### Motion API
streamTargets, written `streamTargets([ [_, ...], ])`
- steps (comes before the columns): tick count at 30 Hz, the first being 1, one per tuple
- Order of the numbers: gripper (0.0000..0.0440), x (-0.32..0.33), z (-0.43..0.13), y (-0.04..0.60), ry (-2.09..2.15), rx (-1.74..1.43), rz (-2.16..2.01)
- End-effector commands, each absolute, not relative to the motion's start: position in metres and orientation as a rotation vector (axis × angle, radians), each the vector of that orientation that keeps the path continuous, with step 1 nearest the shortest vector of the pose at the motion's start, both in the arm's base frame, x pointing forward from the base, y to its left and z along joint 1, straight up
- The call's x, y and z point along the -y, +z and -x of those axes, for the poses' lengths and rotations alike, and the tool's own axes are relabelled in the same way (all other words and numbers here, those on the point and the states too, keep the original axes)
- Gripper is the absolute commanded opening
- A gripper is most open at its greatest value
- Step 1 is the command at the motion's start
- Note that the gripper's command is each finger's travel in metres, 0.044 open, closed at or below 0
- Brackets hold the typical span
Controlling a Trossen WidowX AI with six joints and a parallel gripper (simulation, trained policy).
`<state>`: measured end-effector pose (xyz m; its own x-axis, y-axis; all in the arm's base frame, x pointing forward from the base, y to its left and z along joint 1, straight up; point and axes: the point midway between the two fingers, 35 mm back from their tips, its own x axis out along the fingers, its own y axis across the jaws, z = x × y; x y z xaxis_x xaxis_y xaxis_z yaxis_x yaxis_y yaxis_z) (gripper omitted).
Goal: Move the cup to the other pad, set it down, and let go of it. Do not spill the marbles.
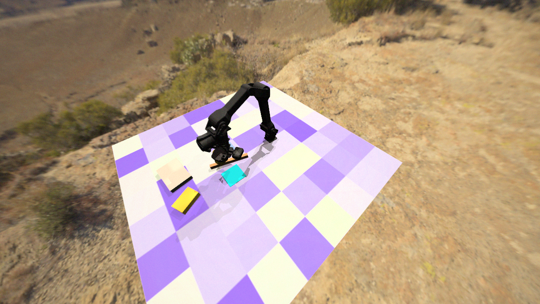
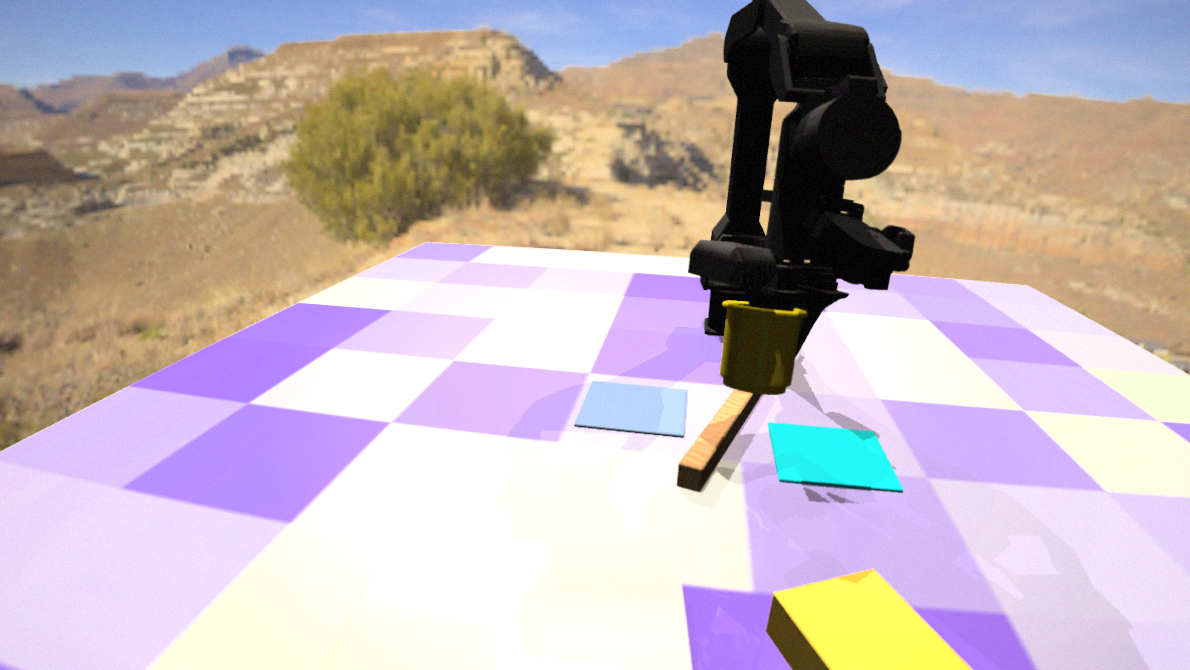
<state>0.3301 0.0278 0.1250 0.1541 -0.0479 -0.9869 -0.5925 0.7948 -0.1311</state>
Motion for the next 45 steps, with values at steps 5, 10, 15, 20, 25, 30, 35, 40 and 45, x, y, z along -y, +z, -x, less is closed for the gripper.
streamTargets([
  [5, 0.0, -0.054, -0.332, 0.119, 0.447, -1.353, 0.583],
  [10, 0.0, -0.073, -0.332, 0.112, 0.465, -1.341, 0.594],
  [15, 0.0, -0.089, -0.329, 0.102, 0.475, -1.335, 0.603],
  [20, 0.0016, -0.094, -0.327, 0.087, 0.468, -1.335, 0.611],
  [25, 0.0038, -0.094, -0.323, 0.074, 0.46, -1.34, 0.614],
  [30, 0.0052, -0.094, -0.322, 0.067, 0.456, -1.332, 0.611],
  [35, 0.0116, -0.096, -0.326, 0.071, 0.455, -1.297, 0.593],
  [40, 0.0145, -0.099, -0.33, 0.081, 0.462, -1.245, 0.57],
  [45, 0.0155, -0.099, -0.326, 0.09, 0.473, -1.225, 0.558],
])
